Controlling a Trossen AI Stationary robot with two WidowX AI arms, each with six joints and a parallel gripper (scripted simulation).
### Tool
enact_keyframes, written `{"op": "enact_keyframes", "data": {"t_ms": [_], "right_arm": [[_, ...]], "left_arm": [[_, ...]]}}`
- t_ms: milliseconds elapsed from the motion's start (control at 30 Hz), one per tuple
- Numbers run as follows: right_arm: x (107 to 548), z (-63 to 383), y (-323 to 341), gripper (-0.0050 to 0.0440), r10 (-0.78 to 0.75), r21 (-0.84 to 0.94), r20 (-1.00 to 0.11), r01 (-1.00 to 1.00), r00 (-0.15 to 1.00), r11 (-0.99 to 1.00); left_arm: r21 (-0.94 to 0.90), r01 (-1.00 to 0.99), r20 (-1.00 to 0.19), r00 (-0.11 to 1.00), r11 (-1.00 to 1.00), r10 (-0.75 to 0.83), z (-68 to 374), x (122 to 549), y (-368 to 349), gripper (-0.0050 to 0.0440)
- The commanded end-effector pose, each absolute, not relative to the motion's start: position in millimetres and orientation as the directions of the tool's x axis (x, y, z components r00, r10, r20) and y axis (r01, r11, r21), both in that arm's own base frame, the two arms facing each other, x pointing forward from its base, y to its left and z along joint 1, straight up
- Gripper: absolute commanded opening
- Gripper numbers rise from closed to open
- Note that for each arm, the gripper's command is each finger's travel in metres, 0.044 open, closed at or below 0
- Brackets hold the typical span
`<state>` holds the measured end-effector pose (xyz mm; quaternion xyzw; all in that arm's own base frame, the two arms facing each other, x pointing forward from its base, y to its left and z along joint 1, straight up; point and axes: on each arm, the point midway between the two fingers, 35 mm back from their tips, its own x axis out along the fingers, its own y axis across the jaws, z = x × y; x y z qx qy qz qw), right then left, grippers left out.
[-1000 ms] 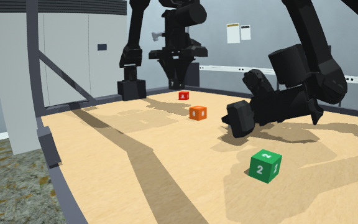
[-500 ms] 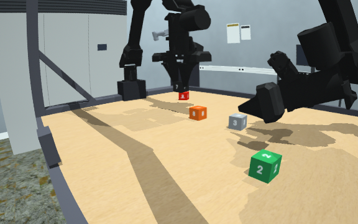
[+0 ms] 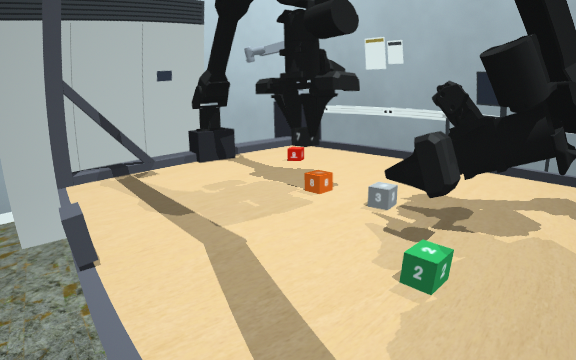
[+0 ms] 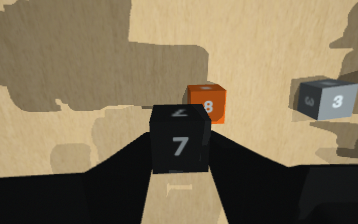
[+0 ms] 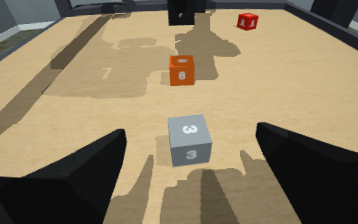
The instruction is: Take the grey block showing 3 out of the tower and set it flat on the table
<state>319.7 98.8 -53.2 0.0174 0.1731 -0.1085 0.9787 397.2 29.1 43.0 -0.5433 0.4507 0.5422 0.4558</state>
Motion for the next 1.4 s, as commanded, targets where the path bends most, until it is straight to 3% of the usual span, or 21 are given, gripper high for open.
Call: {"op": "enact_keyframes", "data": {"t_ms": [0, 233, 433, 1367], "right_arm": [[321.2, -47.1, 100.1, 0.04, -0.206, 0.012, -0.33, 0.222, 0.921, 0.975], [321.2, -47.1, 100.1, 0.04, -0.206, 0.012, -0.33, 0.222, 0.921, 0.975], [321.2, -47.1, 100.1, 0.04, -0.206, 0.012, -0.33, 0.222, 0.921, 0.975], [321.2, -47.1, 100.1, 0.04, -0.206, 0.012, -0.33, 0.222, 0.921, 0.975]], "left_arm": [[-0.028, -0.981, -1.0, 0.029, -0.191, 0.001, 52.8, 424.7, 34.2, -0.005], [-0.03, -0.98, -1.0, 0.03, -0.197, 0.002, 51.5, 432.8, 35.0, -0.005], [-0.012, -0.981, -1.0, 0.012, -0.196, 0.0, 21.3, 428.0, 34.6, -0.005], [-0.037, -0.98, -0.999, 0.038, -0.193, 0.003, 19.1, 430.5, 32.2, -0.005]]}}
